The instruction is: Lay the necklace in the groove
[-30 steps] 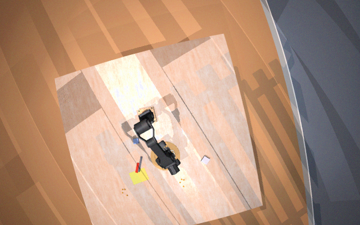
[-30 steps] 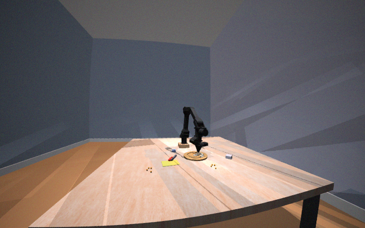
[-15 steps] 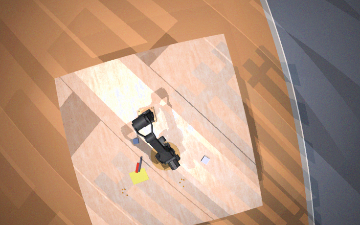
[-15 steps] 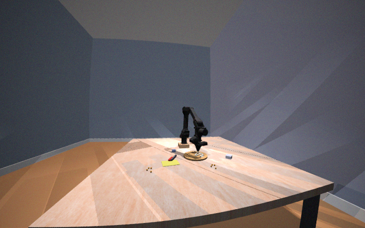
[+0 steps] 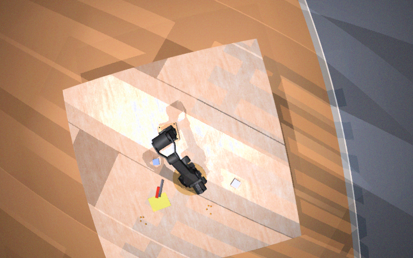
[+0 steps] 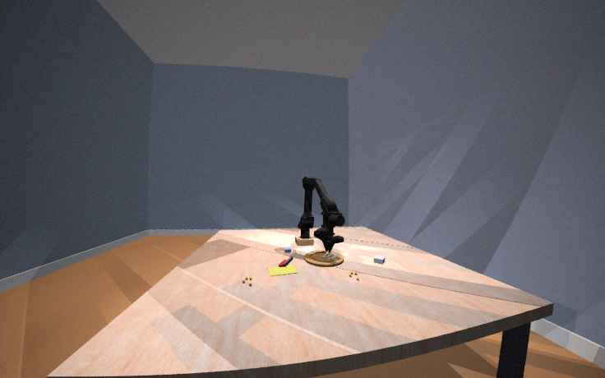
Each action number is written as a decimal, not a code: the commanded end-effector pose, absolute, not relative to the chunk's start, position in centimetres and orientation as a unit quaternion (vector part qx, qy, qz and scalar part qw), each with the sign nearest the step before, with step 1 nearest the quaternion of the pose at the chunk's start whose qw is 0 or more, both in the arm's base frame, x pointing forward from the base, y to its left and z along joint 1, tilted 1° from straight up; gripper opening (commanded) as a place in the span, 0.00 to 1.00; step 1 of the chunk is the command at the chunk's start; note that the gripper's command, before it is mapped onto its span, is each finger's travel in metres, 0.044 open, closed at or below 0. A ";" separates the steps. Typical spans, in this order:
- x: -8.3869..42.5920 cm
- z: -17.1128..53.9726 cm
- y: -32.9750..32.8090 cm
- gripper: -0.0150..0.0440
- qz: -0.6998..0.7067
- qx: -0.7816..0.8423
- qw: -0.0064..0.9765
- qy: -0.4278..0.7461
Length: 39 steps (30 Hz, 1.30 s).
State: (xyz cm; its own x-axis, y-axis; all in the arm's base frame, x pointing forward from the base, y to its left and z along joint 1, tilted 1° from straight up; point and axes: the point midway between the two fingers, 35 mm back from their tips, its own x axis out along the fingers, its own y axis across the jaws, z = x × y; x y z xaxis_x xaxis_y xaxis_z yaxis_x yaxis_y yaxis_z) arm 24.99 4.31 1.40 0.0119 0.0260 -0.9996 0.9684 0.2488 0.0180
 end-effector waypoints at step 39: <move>25.0 2.3 4.3 1.00 -0.427 0.442 0.555 0.560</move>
